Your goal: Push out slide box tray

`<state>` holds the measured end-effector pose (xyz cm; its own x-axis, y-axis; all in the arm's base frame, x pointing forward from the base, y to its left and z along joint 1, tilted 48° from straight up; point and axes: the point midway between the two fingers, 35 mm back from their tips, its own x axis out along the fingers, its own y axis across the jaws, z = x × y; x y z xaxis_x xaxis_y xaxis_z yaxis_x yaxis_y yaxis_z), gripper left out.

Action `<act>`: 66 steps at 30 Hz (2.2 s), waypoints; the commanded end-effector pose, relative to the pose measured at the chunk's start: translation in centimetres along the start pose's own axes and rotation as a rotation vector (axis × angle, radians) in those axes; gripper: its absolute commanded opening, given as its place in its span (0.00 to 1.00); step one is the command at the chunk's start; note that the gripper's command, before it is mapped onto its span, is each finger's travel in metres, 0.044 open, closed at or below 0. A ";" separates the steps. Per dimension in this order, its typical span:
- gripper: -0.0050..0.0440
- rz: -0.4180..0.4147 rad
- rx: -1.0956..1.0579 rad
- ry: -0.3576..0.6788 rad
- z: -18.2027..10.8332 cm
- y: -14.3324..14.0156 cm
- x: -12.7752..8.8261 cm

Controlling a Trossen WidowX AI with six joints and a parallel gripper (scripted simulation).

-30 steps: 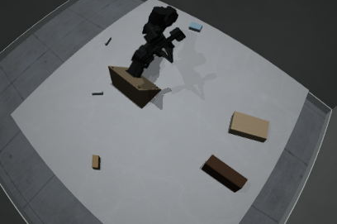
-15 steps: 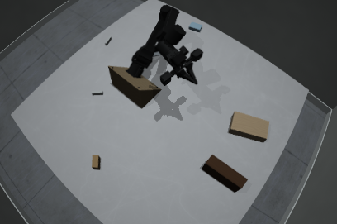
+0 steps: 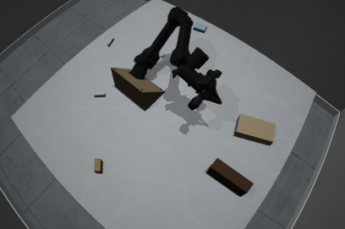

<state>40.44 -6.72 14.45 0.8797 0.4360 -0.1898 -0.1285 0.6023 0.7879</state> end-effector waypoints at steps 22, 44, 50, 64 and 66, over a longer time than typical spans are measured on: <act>0.00 0.231 -0.215 0.102 -6.4 3.8 6.7; 0.00 0.231 -0.215 0.102 -6.4 3.8 6.7; 0.00 0.231 -0.215 0.102 -6.4 3.8 6.7; 0.00 -0.039 -0.095 0.085 -4.2 -12.7 7.1; 0.00 -0.080 -0.071 0.083 -4.3 -15.6 6.7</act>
<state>44.78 -6.44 1.66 0.8317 0.4908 -0.2595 -0.1630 0.6627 0.7309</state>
